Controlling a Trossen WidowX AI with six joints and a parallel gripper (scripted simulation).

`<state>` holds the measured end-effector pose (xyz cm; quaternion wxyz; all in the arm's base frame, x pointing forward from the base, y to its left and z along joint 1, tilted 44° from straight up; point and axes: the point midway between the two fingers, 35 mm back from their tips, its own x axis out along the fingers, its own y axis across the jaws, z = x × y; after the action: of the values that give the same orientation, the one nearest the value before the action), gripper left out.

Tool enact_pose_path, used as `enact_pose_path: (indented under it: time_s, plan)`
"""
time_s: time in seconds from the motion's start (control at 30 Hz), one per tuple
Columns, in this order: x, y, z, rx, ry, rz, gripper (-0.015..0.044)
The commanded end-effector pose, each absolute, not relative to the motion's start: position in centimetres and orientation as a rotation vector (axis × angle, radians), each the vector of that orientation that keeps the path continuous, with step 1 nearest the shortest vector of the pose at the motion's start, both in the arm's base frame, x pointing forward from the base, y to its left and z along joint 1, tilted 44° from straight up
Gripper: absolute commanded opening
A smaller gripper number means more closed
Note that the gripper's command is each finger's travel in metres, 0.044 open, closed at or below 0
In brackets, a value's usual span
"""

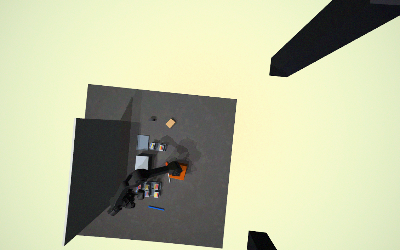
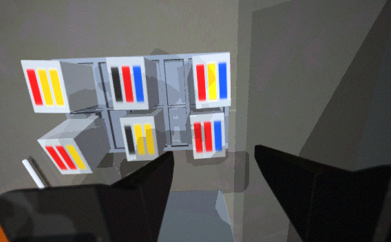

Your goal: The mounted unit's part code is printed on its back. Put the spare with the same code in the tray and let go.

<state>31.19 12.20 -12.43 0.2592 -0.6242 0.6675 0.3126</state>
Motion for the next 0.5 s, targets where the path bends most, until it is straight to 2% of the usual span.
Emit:
enact_pose_path:
  time_s: [0.0,0.47]
  plan:
    - [31.2,11.7,-12.9,-1.697,1.811,0.849,0.03]
    - [31.1,10.1,-14.7,-1.697,1.811,0.849,0.03]
